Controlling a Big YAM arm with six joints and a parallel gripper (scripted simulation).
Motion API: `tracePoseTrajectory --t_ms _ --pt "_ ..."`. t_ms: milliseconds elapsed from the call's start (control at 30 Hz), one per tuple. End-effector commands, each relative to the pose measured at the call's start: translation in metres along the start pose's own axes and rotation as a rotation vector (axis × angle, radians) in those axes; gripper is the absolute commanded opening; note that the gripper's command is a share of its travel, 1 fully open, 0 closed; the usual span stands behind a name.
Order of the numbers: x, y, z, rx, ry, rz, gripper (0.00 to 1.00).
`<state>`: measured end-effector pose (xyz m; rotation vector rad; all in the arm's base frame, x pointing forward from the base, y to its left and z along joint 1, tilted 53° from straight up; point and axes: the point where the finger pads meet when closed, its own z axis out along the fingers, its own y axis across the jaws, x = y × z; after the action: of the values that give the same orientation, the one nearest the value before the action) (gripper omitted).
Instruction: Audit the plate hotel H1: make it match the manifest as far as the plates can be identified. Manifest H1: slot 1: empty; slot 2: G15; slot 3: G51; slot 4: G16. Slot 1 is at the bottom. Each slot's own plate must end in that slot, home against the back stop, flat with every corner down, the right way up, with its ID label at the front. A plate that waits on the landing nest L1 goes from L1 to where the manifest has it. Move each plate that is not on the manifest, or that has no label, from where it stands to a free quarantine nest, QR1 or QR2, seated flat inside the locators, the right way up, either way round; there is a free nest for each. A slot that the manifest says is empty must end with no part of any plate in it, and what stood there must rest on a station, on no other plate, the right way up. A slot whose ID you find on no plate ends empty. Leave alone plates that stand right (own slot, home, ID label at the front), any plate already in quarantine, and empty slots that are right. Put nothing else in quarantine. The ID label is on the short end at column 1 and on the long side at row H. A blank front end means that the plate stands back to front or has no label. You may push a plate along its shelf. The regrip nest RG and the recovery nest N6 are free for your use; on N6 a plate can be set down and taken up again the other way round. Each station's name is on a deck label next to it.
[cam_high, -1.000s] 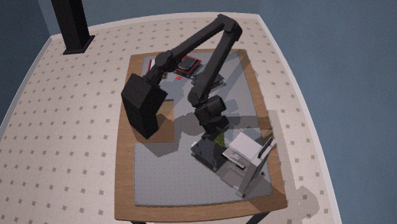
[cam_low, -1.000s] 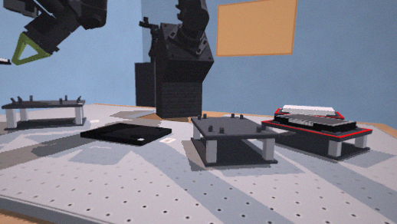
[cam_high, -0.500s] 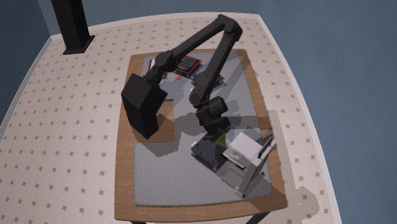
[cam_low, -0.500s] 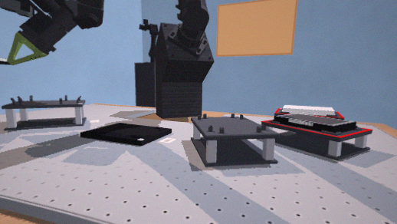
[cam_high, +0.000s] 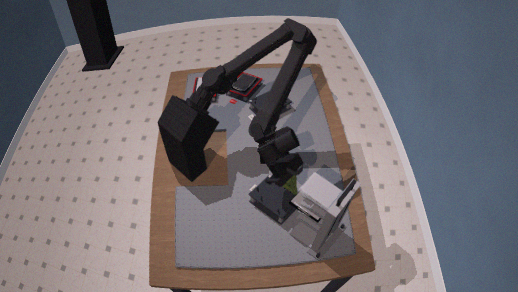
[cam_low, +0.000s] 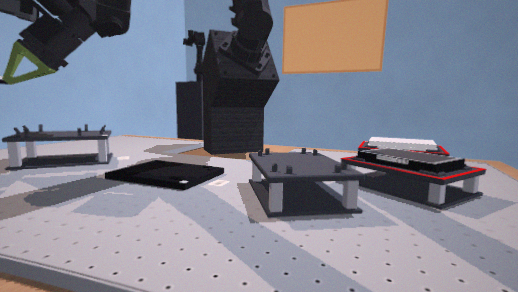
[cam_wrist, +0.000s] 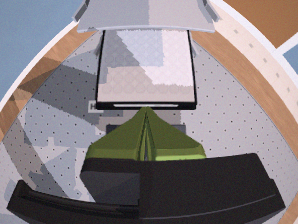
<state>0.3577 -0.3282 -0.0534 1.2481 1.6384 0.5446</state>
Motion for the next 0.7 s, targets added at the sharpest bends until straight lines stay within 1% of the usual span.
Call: tracePoseTrajectory --t_ms 0,367,467,667 --pt "-0.0072 0.0005 0.0072 -0.002 -0.005 0.008 0.0" --pt "-0.0134 0.002 0.0124 -0.005 -0.007 0.005 0.0" --pt "-0.0116 0.0005 0.0104 -0.002 -0.008 0.007 0.0" --pt "-0.017 0.0031 0.0158 -0.006 -0.007 0.004 0.0"
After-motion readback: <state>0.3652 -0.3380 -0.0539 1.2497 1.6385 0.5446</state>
